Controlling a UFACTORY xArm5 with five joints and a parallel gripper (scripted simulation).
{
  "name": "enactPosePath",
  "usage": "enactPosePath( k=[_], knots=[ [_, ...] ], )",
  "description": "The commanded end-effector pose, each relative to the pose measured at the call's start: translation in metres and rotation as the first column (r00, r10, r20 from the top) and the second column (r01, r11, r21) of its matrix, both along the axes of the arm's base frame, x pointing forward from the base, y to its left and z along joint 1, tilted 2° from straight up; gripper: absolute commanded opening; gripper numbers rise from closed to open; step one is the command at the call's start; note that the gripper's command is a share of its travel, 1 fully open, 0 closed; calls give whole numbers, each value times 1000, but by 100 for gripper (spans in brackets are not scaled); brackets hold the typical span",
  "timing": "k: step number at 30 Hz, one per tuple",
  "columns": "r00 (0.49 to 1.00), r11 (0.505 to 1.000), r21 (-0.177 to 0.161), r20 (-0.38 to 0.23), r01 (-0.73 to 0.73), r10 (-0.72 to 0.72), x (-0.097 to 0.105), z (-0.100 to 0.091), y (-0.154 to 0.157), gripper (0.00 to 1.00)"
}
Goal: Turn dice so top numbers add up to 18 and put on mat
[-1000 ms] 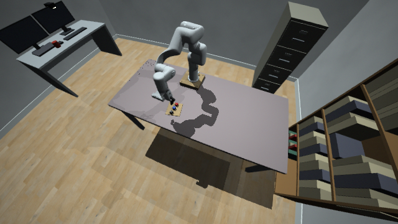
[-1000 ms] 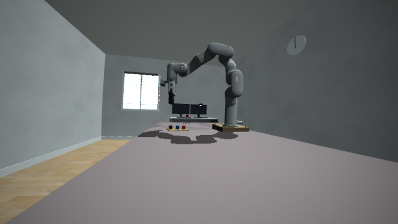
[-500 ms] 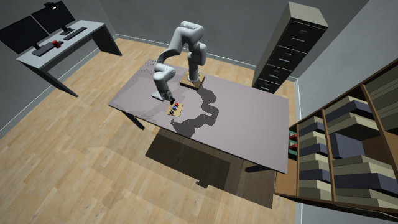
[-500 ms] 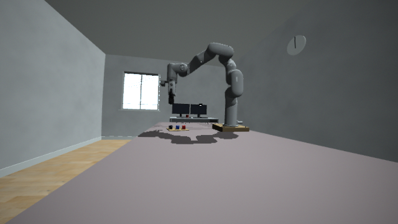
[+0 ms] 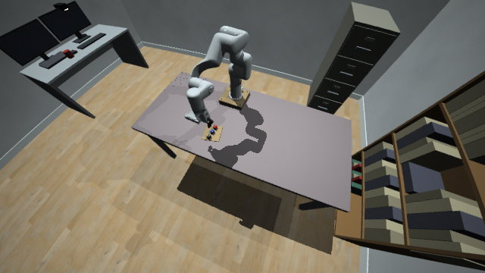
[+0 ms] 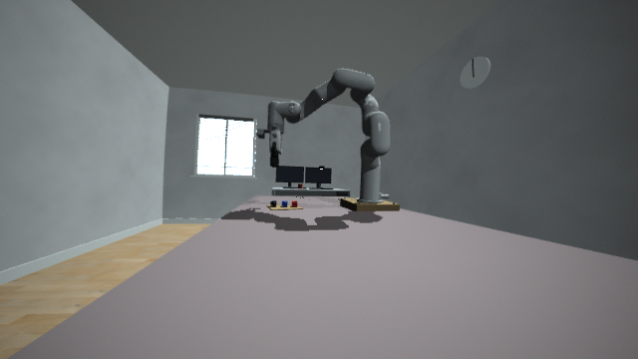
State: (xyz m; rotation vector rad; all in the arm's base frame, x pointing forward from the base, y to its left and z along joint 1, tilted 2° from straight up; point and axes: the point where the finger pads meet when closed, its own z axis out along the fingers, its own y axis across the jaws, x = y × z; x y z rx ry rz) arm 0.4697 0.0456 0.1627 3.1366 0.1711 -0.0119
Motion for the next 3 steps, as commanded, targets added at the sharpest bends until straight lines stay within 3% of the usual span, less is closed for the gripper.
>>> enactPosePath(
  k=[1,3],
  knots=[
    [1000,1000,0,4,0,0,1,2,0,100],
    [1000,1000,0,4,0,0,1,2,0,100]
  ],
)
